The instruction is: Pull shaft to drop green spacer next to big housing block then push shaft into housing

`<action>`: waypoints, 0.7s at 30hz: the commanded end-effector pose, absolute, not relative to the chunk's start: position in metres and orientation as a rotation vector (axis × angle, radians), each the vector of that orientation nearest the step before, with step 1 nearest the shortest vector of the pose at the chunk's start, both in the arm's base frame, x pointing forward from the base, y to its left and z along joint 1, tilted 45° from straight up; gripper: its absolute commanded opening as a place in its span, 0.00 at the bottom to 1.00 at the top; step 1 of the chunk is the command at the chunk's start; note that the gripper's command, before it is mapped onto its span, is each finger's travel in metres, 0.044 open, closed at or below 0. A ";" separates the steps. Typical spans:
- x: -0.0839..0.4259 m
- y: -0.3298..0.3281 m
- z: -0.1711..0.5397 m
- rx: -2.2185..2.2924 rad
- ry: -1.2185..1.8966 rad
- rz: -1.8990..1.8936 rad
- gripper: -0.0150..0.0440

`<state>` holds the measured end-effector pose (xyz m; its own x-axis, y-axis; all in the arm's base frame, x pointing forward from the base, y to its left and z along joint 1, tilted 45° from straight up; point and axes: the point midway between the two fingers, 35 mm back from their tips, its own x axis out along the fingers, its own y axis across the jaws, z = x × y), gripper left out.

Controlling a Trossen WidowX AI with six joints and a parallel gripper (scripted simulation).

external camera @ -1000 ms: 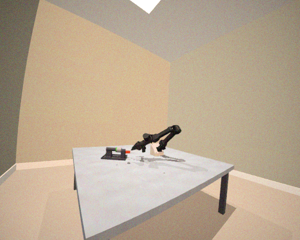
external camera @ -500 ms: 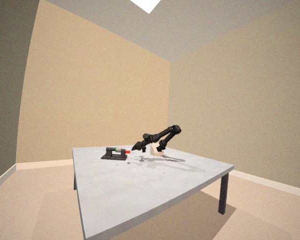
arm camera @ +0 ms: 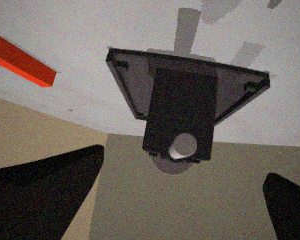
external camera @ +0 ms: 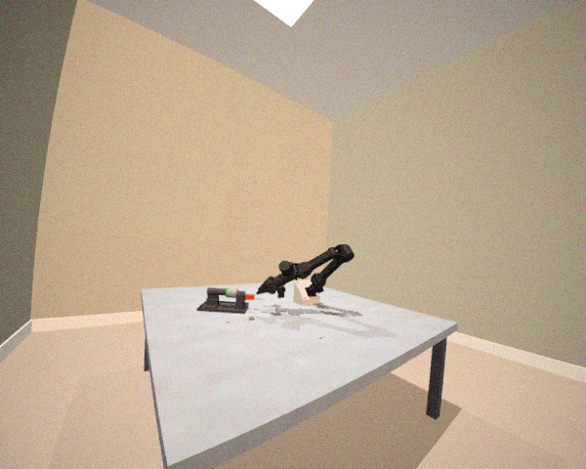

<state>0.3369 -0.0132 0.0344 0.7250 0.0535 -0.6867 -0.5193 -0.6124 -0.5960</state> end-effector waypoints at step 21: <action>0.341 -0.015 0.031 -2.085 0.353 0.866 1.00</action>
